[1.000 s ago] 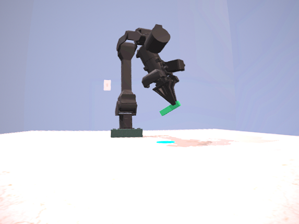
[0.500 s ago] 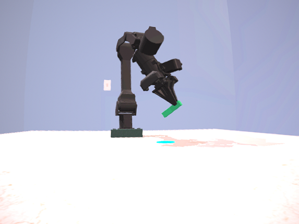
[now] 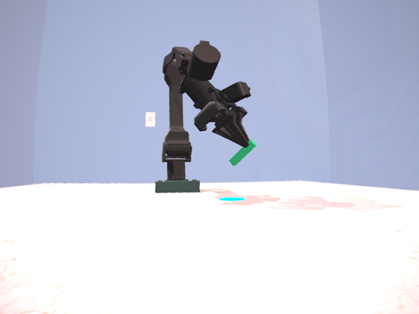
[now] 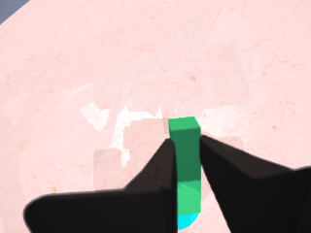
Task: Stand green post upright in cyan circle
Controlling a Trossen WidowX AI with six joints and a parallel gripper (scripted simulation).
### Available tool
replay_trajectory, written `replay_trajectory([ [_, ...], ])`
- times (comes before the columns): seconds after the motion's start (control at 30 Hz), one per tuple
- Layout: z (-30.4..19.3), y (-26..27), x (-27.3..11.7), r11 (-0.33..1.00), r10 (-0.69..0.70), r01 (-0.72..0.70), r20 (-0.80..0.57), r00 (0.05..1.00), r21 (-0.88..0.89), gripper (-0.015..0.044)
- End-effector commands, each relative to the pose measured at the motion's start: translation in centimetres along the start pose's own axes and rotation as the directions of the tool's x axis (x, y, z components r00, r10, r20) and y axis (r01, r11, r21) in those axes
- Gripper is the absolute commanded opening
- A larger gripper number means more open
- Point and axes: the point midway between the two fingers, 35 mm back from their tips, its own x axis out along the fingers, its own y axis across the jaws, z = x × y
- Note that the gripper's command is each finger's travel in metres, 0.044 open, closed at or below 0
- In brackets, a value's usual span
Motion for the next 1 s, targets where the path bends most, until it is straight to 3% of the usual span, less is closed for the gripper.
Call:
replay_trajectory([
  [0.0, 0.03, 0.03, -0.14, 1.000, 0.002, -0.002, 0.033, 0.999, 0.003, 0.0023],
  [0.97, -0.16, -0.48, -0.64, 1.000, 0.019, -0.019, 0.231, 0.973, -0.001, 0.0023],
])
